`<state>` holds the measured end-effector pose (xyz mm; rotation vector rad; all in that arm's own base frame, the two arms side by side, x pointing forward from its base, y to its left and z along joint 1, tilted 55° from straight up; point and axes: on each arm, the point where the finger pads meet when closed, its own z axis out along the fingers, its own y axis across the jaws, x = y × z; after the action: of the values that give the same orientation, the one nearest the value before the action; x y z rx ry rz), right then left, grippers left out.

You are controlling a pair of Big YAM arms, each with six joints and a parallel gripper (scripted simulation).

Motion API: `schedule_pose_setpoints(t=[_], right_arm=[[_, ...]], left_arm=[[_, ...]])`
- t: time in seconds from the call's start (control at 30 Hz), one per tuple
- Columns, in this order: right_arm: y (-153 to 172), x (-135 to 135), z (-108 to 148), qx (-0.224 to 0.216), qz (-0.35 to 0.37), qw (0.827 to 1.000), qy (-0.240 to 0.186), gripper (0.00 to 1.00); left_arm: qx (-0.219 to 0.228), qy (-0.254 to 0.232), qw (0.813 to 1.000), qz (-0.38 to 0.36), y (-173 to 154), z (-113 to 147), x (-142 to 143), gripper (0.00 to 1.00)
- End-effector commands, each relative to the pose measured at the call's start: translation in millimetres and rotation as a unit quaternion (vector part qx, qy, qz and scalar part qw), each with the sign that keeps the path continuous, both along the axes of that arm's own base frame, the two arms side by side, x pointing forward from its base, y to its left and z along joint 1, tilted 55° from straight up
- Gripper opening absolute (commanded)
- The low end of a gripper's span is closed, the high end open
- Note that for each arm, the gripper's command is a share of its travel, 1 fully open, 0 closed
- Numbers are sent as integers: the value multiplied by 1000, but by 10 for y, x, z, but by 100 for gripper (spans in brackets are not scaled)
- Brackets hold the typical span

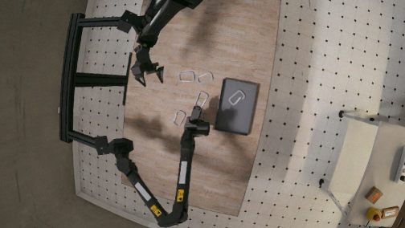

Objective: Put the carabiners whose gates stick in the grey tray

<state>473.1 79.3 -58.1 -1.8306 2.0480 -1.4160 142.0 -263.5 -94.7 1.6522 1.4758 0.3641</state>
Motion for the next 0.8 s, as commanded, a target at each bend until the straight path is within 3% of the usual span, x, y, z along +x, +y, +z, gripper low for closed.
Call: schedule_pose_setpoints(t=[0.0,0.1,0.13,0.43,0.5,0.57,0.63,0.77], right_arm=[[25,15,-7,1,2,1000,-1,44],[25,15,-7,1,2,1000,-1,78],[25,15,-7,1,2,1000,-1,83],[25,15,-7,1,2,1000,-1,83],[75,59,40,20,-6,1000,-23,100],[229,97,202,47,-5,997,-56,100],[355,34,258,53,13,997,-59,100],[516,-2,196,126,11,986,-110,100]], left_arm=[[-6,1,1000,5,-26,4,16,100],[-6,1,1000,5,-26,4,16,100],[-6,1,1000,5,-26,4,16,100],[-6,1,1000,5,-26,4,16,100],[-6,1,1000,5,-26,4,16,100],[-6,1,1000,5,-26,4,16,100],[-6,1,1000,5,-26,4,16,100],[-6,1,1000,5,-26,4,16,100]])
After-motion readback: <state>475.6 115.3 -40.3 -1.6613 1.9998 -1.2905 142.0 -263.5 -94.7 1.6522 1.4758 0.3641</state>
